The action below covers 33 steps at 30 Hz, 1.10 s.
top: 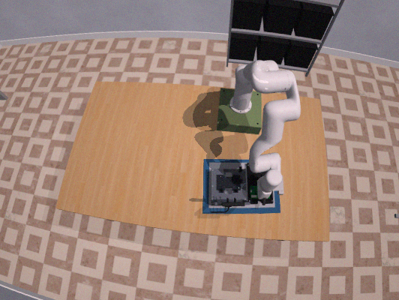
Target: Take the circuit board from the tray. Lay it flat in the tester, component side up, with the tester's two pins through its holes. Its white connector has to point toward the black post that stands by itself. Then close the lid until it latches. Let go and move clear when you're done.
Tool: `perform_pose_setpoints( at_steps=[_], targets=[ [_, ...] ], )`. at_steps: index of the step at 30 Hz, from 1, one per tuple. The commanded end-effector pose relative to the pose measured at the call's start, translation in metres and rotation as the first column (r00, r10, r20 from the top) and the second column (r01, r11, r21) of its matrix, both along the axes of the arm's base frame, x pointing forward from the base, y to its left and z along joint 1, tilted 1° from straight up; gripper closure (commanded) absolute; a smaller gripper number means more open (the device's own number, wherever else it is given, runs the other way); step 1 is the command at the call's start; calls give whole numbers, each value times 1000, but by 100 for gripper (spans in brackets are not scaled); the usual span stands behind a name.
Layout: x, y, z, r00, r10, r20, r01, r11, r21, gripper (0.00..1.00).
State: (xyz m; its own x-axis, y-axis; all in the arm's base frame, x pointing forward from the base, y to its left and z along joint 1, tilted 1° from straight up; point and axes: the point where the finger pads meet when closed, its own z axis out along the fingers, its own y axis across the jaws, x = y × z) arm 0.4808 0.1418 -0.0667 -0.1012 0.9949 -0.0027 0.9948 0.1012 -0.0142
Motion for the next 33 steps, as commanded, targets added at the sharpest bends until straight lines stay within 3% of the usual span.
perform_pose_setpoints(
  at_steps=[1,33],
  targets=[
    [2,0,1,1000,0,4,0,1000,1,15],
    [2,0,1,1000,0,4,0,1000,1,21]
  ],
)
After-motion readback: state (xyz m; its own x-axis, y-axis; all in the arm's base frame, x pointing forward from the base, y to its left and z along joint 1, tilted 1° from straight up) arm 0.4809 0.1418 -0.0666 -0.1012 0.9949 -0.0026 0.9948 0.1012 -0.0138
